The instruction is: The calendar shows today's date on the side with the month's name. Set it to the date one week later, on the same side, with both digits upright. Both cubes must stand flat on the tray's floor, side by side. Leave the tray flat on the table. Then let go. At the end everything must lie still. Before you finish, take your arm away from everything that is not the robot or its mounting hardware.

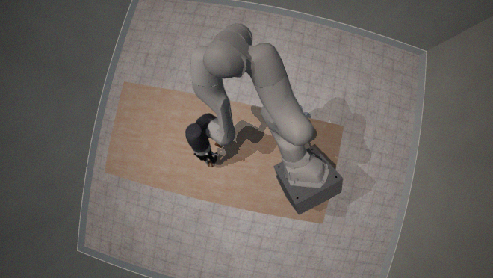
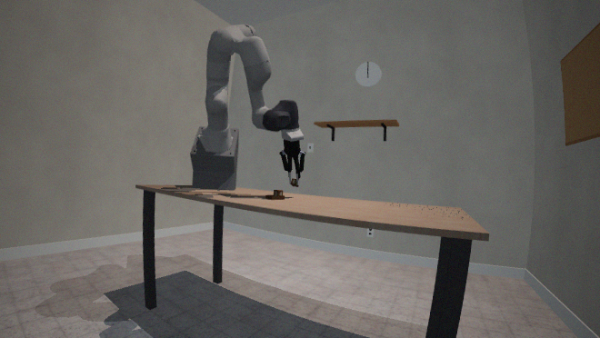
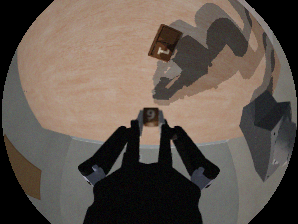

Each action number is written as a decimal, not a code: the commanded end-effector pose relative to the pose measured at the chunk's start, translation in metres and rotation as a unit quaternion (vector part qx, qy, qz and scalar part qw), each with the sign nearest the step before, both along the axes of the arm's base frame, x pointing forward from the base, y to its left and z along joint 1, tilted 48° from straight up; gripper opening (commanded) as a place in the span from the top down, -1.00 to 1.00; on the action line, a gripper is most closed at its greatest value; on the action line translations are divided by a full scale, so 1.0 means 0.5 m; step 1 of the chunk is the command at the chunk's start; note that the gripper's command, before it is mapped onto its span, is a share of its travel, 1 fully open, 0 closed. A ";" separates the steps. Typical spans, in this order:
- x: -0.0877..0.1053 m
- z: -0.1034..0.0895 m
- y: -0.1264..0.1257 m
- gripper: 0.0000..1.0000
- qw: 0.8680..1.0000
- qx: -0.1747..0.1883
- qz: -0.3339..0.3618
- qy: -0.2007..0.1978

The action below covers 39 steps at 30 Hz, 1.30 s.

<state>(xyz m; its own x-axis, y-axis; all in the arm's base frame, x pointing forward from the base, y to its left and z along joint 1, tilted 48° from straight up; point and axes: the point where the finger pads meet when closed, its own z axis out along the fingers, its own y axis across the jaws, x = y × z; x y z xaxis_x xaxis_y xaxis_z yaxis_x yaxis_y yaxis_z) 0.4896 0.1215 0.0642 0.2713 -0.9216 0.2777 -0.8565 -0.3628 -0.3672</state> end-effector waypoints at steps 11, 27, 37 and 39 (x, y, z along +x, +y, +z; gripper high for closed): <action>0.010 0.010 0.027 0.66 0.997 0.020 0.062 0.033; 0.028 0.018 0.024 0.66 0.992 0.069 0.081 0.072; 0.023 0.015 0.020 0.66 0.988 0.094 0.092 0.079; 0.021 0.015 0.020 0.66 0.988 0.098 0.093 0.080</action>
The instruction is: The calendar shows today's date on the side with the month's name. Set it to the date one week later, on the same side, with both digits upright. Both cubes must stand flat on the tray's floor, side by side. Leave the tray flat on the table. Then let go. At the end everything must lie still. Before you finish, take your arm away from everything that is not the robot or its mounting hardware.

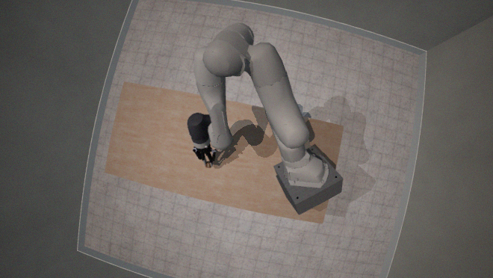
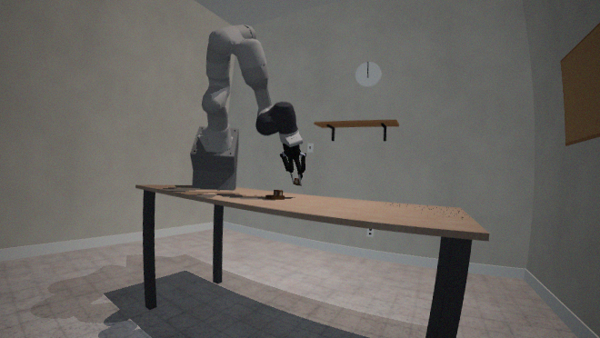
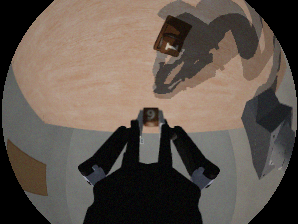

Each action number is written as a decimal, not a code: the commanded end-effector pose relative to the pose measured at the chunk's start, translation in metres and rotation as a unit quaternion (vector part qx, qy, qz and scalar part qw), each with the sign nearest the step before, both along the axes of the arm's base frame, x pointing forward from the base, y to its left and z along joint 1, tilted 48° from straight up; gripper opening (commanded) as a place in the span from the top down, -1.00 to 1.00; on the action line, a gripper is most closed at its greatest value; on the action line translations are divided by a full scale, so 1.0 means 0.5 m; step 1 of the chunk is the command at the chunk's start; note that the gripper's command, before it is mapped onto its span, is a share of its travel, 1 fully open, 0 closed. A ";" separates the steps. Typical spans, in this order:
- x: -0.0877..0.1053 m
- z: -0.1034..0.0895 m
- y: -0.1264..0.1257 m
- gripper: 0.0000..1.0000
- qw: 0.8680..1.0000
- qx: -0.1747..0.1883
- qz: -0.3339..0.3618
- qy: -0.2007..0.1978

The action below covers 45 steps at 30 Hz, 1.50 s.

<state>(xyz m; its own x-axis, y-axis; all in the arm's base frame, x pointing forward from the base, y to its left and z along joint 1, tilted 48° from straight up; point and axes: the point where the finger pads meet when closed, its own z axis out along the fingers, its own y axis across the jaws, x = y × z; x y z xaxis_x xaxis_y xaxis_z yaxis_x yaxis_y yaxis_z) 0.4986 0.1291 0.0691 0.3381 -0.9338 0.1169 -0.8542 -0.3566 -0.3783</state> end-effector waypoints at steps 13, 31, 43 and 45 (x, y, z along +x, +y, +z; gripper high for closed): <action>-0.008 -0.001 0.004 0.66 0.995 0.045 0.077 0.049; -0.007 -0.001 -0.002 0.66 0.995 0.049 0.078 0.049; -0.005 -0.003 -0.004 0.66 0.995 0.049 0.078 0.049; -0.005 -0.004 -0.004 0.66 0.995 0.049 0.078 0.049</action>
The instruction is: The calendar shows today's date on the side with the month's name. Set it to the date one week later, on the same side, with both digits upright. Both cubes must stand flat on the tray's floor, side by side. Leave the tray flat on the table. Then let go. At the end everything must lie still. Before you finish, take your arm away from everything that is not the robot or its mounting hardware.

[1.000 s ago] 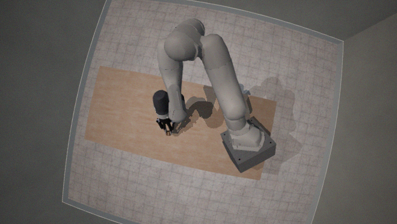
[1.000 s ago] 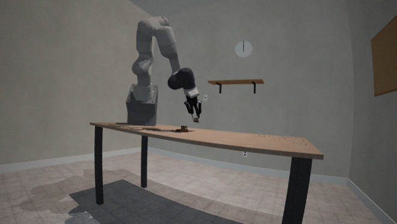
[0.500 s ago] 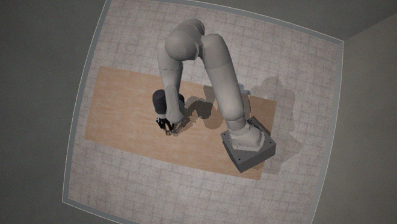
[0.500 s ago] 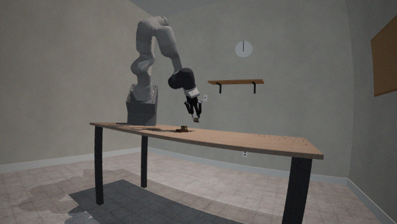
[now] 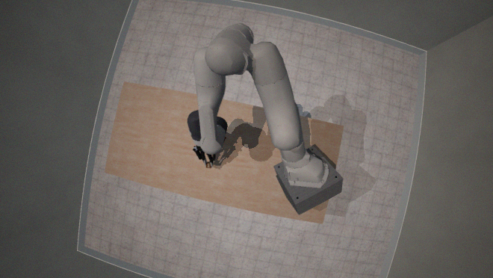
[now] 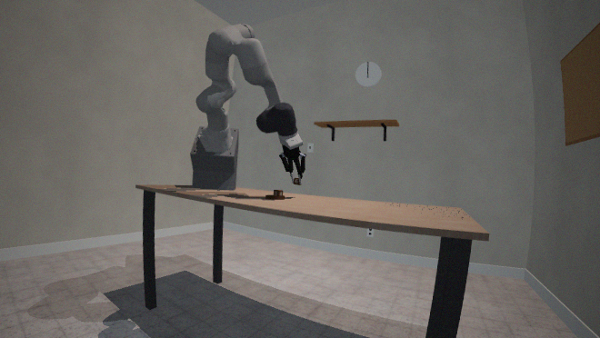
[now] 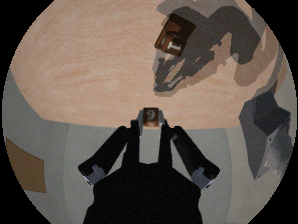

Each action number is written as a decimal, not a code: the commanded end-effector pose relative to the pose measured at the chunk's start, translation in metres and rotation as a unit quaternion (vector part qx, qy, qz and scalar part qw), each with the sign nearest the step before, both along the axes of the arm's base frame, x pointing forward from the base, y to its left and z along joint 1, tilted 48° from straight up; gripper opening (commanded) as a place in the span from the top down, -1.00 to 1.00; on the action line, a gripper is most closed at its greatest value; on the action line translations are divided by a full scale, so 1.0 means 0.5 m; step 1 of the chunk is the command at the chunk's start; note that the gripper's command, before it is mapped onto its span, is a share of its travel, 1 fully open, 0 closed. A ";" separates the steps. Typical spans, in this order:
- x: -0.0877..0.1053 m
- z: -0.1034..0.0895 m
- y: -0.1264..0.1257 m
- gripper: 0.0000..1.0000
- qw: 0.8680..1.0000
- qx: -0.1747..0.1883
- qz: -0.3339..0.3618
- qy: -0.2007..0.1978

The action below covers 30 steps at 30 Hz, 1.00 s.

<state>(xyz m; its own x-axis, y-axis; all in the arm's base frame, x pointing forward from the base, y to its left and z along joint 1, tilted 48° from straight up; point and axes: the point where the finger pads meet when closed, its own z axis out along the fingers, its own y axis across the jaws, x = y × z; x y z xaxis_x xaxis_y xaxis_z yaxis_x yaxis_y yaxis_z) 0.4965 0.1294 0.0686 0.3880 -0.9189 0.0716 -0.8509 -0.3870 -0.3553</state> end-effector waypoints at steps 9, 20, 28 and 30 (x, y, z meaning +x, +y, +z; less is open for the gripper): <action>0.007 -0.013 -0.012 0.66 0.998 0.033 0.053 0.028; 0.022 -0.031 -0.025 0.66 0.998 0.033 0.053 0.028; 0.039 -0.051 -0.040 0.66 0.998 0.033 0.053 0.028; 0.043 -0.056 -0.044 0.66 0.998 0.033 0.053 0.028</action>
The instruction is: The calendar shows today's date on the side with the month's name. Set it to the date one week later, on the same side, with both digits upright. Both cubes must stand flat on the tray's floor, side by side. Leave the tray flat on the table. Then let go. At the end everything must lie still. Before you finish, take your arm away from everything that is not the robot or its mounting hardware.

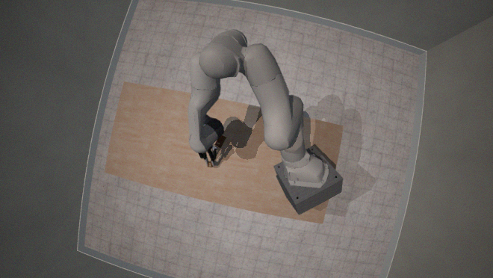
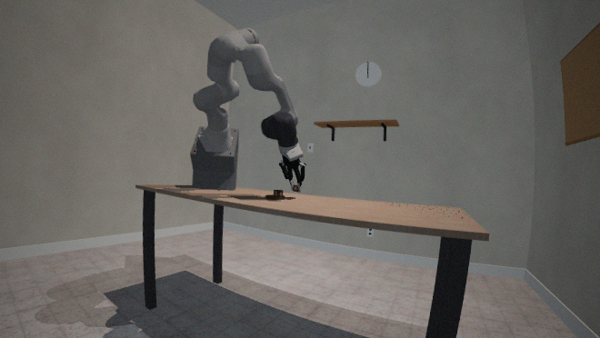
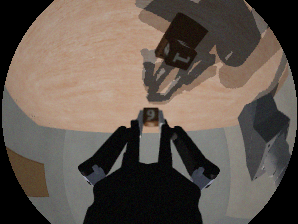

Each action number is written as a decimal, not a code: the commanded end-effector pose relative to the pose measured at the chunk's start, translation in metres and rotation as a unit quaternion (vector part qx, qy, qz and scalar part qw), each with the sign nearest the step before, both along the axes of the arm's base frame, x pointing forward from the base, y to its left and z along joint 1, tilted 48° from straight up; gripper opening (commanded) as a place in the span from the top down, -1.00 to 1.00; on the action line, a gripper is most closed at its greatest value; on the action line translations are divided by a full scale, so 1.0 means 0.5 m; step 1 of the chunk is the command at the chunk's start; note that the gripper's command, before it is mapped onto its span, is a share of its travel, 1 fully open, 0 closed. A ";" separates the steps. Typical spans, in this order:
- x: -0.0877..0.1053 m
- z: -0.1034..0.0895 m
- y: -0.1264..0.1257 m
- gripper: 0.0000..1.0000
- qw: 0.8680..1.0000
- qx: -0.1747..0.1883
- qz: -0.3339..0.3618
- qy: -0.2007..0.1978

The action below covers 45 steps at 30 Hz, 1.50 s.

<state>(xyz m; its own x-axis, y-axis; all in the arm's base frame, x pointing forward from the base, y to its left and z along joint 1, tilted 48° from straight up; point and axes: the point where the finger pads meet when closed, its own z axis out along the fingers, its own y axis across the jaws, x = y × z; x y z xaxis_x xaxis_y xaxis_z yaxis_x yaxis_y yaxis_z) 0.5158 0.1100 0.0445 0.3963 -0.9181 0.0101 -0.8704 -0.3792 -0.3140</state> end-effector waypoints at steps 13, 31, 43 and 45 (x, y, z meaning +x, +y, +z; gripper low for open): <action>0.022 -0.030 -0.021 0.66 0.999 0.015 0.050 -0.006; 0.028 -0.038 -0.027 0.66 0.999 0.015 0.050 -0.006; 0.028 -0.038 -0.027 0.66 0.999 0.015 0.050 -0.006; 0.028 -0.038 -0.027 0.66 0.999 0.015 0.050 -0.006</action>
